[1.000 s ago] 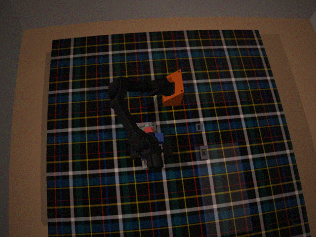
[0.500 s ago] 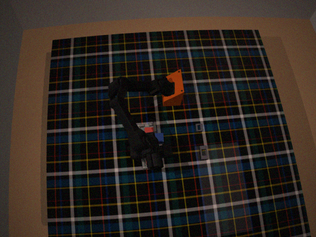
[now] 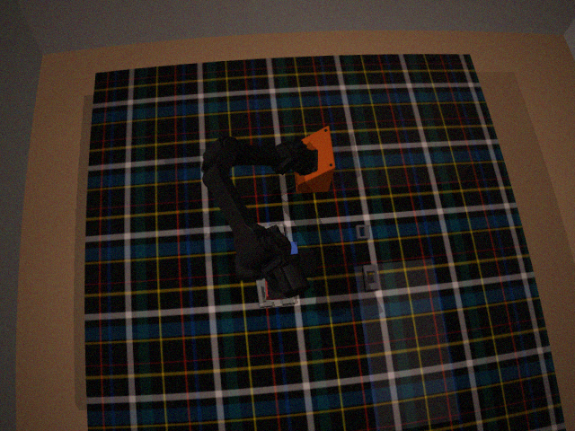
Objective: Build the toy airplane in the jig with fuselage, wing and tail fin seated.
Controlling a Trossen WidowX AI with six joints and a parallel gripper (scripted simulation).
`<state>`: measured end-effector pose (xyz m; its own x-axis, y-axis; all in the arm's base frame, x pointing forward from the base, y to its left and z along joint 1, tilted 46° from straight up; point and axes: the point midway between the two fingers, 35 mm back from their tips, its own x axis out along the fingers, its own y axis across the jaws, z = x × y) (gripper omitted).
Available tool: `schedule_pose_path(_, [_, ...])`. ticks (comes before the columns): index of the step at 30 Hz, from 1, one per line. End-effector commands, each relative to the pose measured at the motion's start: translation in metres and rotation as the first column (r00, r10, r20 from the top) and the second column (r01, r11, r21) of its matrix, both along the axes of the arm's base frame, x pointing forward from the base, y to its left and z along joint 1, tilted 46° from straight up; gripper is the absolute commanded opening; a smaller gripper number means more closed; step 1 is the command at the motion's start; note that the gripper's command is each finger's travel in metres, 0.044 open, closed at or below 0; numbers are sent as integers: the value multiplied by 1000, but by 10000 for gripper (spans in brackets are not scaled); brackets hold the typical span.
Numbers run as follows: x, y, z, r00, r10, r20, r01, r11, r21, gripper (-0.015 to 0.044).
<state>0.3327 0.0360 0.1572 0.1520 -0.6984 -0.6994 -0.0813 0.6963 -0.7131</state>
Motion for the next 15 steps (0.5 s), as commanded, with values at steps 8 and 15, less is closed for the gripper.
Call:
schedule_pose_path(8, [-2, 4, 5, 1000, -13, -10, 13, 1000, -1, 260])
schedule_pose_path(15, [-3, 3, 6, 1000, -13, -10, 13, 1000, -1, 260])
